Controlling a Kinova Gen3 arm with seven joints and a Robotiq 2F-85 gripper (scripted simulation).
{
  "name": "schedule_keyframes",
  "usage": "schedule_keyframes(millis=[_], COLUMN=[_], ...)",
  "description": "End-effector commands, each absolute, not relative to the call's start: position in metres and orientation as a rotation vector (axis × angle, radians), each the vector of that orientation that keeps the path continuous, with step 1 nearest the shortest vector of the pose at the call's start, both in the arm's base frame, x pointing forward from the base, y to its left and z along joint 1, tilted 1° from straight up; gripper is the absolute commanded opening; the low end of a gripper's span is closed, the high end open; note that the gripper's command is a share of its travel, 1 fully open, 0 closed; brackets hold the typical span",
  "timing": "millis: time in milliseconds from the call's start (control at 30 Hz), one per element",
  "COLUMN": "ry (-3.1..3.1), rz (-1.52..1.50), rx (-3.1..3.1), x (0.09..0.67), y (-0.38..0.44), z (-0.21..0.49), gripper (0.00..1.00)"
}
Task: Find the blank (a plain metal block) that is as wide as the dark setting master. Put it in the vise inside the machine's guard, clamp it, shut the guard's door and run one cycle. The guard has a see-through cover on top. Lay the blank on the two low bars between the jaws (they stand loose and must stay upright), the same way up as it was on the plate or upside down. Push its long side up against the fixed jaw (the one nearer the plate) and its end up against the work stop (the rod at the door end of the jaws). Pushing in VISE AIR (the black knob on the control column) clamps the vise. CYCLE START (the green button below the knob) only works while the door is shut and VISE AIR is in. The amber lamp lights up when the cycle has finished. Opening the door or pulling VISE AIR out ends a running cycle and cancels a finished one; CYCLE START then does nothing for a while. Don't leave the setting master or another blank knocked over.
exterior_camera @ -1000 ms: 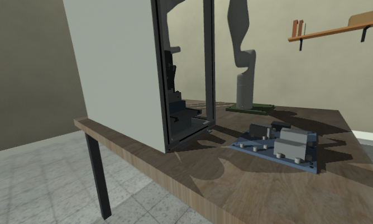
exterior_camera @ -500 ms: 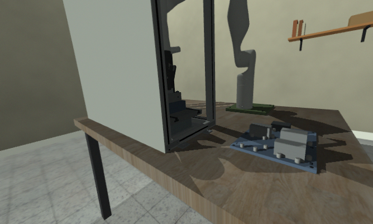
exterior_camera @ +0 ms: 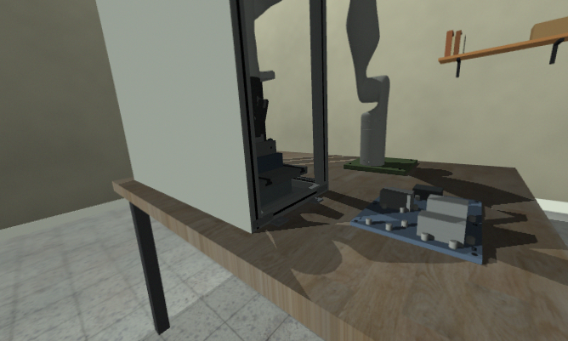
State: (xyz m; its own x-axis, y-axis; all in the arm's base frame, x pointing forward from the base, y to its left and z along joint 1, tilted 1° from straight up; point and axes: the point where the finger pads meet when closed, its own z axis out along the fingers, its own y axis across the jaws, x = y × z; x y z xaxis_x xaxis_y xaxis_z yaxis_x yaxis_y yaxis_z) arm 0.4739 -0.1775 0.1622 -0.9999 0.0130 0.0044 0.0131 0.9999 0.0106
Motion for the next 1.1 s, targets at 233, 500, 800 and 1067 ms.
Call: schedule_keyframes(millis=[233, 500, 800, 1067], ry=[-3.145, -3.145, -3.145, -3.145], rz=[-0.019, -0.019, -0.019, -0.019], rx=[-0.021, -0.021, -0.021, -0.021], x=[0.4762, 0.4757, 0.4757, 0.4762], y=[-0.1747, -0.1755, -0.1755, -0.1747], z=[0.1631, 0.1631, 0.1631, 0.1631], gripper=[0.10, 0.10, 0.10, 0.10])
